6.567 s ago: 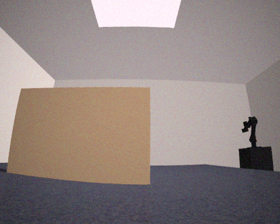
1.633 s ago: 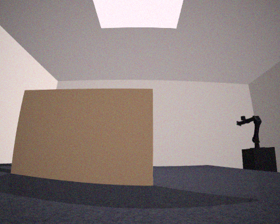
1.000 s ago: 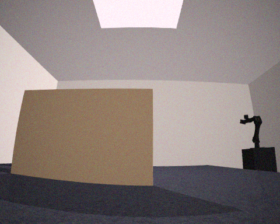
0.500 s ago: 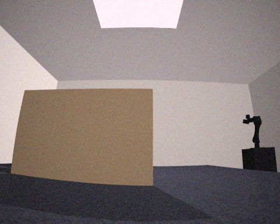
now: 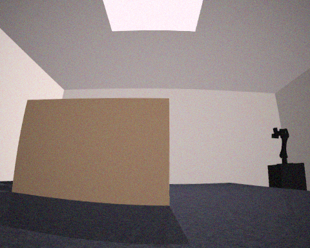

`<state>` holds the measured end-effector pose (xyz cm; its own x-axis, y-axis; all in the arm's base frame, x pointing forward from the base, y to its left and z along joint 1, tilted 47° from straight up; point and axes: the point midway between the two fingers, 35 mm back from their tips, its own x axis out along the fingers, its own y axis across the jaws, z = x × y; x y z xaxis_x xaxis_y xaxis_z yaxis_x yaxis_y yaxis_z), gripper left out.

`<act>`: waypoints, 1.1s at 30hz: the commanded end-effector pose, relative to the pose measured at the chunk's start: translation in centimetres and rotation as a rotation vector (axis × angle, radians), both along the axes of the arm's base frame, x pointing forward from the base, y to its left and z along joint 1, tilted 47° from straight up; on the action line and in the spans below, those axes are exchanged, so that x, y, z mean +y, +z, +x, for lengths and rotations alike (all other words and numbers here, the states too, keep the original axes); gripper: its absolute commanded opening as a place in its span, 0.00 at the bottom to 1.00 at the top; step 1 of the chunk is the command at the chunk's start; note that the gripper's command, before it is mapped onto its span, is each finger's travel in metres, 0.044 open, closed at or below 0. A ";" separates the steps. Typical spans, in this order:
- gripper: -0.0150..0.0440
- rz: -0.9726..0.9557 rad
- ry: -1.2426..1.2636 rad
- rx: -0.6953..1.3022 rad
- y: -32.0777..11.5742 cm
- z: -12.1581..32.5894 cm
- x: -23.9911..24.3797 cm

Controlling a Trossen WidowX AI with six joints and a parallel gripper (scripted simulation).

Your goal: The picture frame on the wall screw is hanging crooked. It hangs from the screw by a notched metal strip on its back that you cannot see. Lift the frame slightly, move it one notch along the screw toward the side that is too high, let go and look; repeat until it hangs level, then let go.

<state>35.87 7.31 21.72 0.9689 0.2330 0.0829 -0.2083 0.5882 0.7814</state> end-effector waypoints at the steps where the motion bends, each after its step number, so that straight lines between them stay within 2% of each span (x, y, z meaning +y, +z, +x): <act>1: 0.69 0.000 -0.003 0.001 -0.1 0.1 0.0; 5: 0.69 0.000 -0.003 0.001 -0.1 0.1 0.0; 12: 0.38 0.000 -0.003 0.001 -0.1 0.1 0.0; 19: 0.30 0.000 -0.003 0.001 -0.1 0.1 0.0; 20: 0.26 0.000 -0.003 0.001 -0.1 0.1 0.0; 33: 0.25 0.000 -0.003 0.001 0.0 0.0 0.1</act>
<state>35.90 7.36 21.69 0.9691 0.2325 0.0829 -0.2079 0.5881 0.7816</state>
